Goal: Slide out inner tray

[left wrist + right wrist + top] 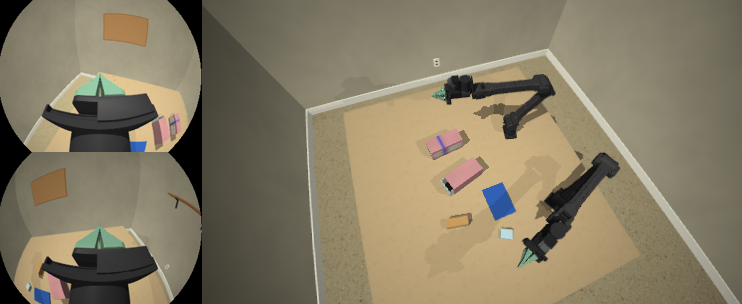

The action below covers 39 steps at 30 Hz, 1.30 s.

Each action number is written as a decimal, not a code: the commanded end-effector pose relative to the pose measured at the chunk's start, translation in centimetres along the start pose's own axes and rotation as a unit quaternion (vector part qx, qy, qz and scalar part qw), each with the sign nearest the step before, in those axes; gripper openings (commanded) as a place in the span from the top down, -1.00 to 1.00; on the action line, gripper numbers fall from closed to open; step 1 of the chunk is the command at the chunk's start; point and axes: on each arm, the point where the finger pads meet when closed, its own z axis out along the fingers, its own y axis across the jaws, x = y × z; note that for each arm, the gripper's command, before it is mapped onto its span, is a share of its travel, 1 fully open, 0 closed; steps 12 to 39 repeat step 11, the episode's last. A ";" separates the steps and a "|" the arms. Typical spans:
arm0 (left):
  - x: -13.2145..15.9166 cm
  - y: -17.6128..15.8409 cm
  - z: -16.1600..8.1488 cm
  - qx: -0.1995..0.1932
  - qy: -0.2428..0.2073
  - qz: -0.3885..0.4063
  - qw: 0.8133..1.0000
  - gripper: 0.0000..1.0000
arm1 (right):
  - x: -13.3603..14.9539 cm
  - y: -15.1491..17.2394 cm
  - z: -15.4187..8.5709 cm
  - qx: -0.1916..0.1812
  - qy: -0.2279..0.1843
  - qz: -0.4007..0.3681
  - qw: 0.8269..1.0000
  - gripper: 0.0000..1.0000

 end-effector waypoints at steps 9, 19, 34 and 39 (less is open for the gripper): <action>-3.5 1.8 -1.6 -0.019 -0.040 -0.005 0.999 1.00 | -6.0 -1.4 -0.2 0.011 -0.047 -0.001 0.999 1.00; -3.5 1.8 -1.6 -0.019 -0.040 -0.005 0.999 1.00 | -6.0 -1.4 -0.2 0.011 -0.047 -0.001 0.999 1.00; -3.5 1.8 -1.6 -0.019 -0.040 -0.005 0.999 1.00 | -6.0 -1.4 -0.2 0.011 -0.047 -0.001 0.999 1.00; -3.5 1.8 -1.6 -0.019 -0.040 -0.005 0.999 1.00 | -6.0 -1.4 -0.2 0.011 -0.047 -0.001 0.999 1.00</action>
